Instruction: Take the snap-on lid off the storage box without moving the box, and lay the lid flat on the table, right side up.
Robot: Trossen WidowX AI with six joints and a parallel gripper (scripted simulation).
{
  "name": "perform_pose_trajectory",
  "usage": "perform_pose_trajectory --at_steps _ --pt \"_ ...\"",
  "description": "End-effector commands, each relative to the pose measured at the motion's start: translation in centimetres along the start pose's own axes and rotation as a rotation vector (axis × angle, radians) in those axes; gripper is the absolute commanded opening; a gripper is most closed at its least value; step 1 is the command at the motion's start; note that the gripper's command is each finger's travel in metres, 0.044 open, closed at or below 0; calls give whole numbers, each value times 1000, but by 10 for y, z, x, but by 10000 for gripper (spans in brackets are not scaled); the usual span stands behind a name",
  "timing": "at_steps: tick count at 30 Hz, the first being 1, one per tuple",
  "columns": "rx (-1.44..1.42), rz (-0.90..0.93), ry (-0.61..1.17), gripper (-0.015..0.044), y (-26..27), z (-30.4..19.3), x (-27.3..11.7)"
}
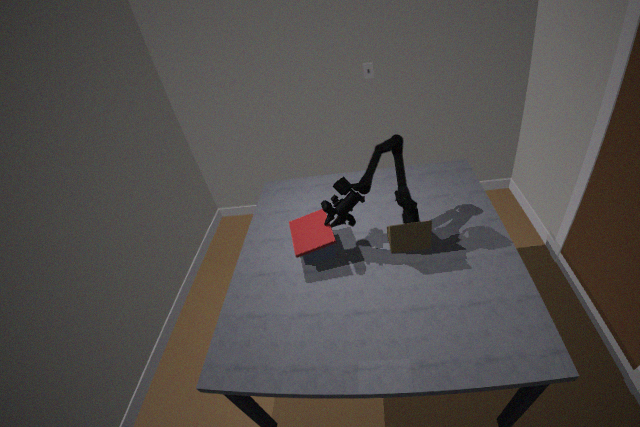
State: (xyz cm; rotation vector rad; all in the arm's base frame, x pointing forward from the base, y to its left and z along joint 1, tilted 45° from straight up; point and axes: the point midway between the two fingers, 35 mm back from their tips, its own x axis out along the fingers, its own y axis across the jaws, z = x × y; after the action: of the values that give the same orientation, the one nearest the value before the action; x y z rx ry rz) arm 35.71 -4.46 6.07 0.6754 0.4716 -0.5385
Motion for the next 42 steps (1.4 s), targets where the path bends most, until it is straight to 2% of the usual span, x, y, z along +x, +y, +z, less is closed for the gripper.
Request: perform_pose_trajectory --at_steps 1,42 --pt "2 -1 -2 0 4 0 -3" --pt "5 0 -1 0 60 0 -21"
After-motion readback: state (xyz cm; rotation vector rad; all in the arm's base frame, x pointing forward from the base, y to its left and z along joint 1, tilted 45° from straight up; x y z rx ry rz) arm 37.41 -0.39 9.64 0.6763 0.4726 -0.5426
